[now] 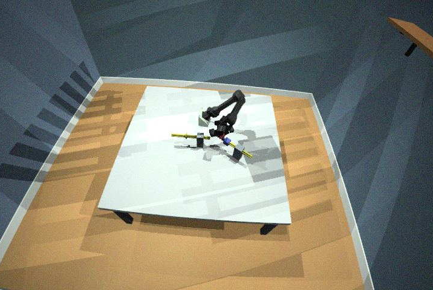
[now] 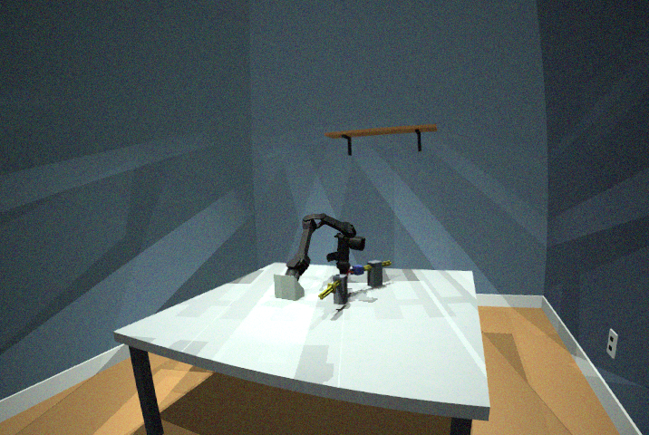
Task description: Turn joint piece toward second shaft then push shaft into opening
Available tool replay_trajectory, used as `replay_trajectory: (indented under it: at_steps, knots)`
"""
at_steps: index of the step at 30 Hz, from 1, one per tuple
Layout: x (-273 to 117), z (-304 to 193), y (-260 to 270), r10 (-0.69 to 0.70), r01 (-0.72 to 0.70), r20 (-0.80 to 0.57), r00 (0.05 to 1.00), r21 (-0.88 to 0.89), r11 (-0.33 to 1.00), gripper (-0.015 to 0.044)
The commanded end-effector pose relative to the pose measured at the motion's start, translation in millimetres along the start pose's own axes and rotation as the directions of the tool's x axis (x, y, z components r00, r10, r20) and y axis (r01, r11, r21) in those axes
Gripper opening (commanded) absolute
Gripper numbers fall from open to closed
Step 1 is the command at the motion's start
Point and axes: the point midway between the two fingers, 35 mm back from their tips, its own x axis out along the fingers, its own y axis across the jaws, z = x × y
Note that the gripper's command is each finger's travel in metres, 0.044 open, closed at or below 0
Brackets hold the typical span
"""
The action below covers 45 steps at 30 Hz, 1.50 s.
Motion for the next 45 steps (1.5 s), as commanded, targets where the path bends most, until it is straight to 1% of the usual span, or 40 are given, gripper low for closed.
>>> replay_trajectory:
  at_steps: [1,22,23,24,29,34,35,40,45]
  knots:
    - [-0.1,-0.5,0.3,0.002,-0.002,-0.003,1.0,0.003,1.0,0.0182]
    - [-0.1,-0.5,0.3,0.002,-0.002,-0.003,1.0,0.003,1.0,0.0182]
    - [0.0,0.0,0.0,0.0,0.0,0.0,1.0,0.0,1.0,0.0156]
    - [0.0,0.0,0.0,0.0,0.0,0.0,1.0,0.0,1.0,0.0147]
    - [0.0,0.0,0.0,0.0,0.0,0.0,1.0,0.0,1.0,0.0147]
    - [0.0,0.0,0.0,0.0,0.0,0.0,1.0,0.0,1.0,0.0016]
    - [0.0,0.0,0.0,0.0,0.0,0.0,1.0,0.0,1.0,0.0]
    - [0.0,0.0,0.2,0.0,0.0,0.0,1.0,-0.004,1.0,0.0]
    - [0.3,-0.2,3.9,0.007,-0.007,-0.006,1.0,-0.077,0.997,0.0]
